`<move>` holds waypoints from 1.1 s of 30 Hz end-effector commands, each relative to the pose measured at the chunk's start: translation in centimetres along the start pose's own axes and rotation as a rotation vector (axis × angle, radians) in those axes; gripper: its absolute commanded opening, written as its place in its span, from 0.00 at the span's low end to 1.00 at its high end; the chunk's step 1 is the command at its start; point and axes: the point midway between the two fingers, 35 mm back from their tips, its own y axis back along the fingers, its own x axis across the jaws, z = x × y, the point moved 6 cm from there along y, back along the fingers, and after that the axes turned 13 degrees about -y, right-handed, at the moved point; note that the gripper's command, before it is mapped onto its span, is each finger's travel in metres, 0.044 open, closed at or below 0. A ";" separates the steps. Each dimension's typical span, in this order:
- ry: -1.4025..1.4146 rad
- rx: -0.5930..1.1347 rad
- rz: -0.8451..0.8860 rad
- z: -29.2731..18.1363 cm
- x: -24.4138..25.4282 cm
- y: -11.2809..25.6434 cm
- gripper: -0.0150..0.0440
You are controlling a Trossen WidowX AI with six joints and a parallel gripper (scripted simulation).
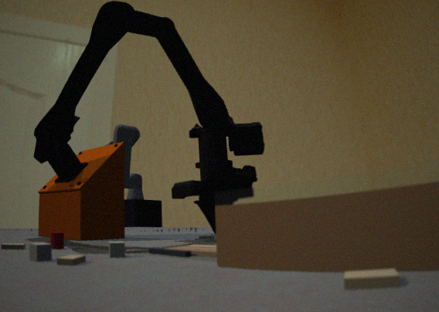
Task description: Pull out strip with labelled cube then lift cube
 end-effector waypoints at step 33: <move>0.005 0.025 -0.011 -5.0 -1.5 -0.4 0.25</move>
